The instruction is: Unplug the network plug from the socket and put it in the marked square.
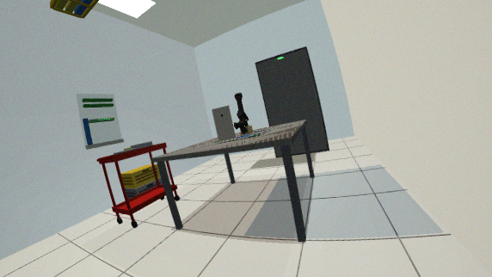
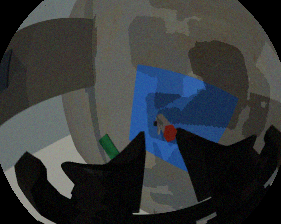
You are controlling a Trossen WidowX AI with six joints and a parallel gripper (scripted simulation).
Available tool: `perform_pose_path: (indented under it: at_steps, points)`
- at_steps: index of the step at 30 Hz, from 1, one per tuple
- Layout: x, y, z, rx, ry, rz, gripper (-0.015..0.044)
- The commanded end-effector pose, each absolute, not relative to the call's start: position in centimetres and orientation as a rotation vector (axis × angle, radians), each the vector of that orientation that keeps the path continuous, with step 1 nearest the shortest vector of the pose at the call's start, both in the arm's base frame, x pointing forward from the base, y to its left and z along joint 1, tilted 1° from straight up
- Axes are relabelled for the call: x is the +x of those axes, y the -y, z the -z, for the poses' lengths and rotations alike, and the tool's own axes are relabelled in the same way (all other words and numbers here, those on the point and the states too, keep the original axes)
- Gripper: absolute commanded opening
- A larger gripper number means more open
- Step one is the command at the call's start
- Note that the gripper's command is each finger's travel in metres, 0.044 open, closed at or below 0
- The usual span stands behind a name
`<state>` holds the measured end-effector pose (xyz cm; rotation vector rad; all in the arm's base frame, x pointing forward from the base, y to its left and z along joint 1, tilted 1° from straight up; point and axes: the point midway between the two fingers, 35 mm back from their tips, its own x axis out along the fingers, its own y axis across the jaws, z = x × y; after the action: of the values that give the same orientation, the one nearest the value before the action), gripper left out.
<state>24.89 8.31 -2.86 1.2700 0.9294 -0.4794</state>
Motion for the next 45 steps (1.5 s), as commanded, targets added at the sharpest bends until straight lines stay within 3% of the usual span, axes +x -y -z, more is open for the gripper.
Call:
perform_pose_path:
  at_steps: [1, 45]
  points:
    - [24.8, -8.3, 2.6, 1.272, -0.927, 0.478, 0.0156]
    - [24.1, -8.2, -0.2, 1.27, -0.931, 0.477, 0.0156]
